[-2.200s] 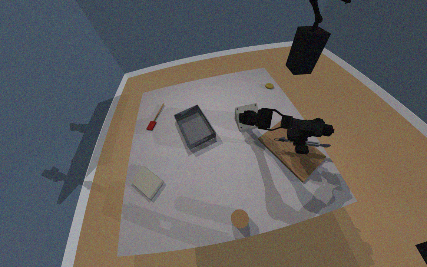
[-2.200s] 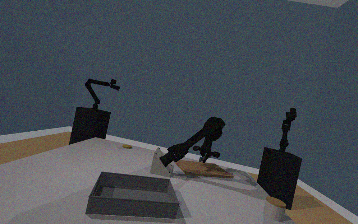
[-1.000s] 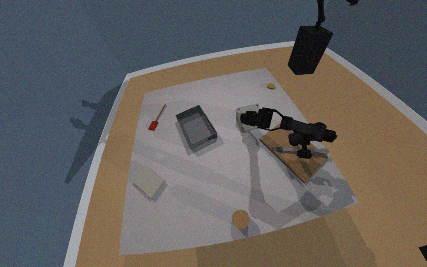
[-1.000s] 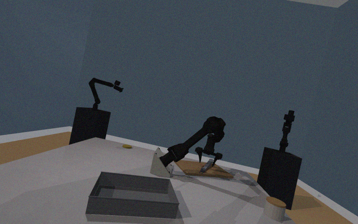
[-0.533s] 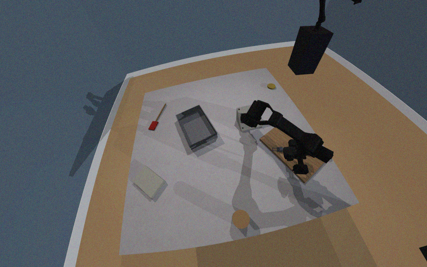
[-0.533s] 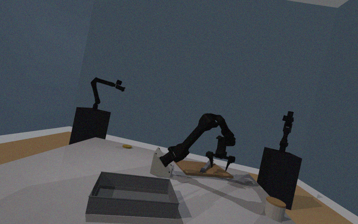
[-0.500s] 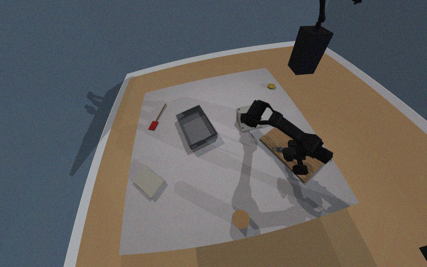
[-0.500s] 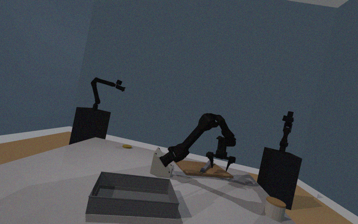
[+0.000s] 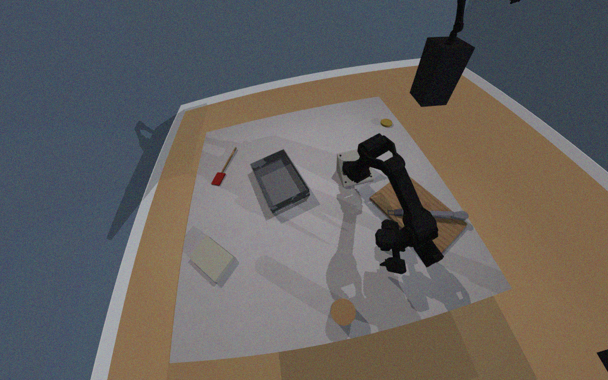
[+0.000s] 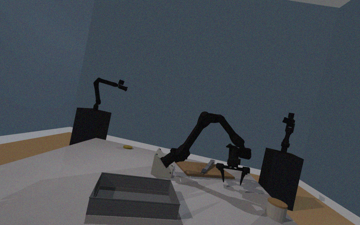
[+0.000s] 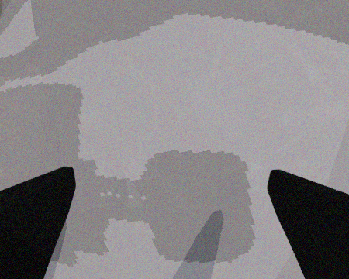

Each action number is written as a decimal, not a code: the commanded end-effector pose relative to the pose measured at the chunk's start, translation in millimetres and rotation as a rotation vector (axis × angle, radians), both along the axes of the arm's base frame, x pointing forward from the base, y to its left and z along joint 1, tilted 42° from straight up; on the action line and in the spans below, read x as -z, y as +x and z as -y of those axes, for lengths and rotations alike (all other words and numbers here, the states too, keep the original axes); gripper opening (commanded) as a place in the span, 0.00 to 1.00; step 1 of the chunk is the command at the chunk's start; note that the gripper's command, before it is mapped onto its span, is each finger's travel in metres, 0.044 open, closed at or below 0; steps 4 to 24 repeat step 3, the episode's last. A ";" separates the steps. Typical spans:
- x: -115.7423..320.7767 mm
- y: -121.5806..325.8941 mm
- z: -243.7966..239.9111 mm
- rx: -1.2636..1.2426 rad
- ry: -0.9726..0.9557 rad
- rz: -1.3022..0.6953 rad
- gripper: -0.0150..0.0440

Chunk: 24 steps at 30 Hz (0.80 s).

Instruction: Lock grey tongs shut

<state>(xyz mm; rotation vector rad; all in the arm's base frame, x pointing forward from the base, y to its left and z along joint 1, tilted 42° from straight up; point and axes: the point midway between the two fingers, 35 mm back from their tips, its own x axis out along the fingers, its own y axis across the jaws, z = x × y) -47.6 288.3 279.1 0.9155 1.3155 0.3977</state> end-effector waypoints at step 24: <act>-16.6 73.2 -3.6 0.115 -0.008 0.099 1.00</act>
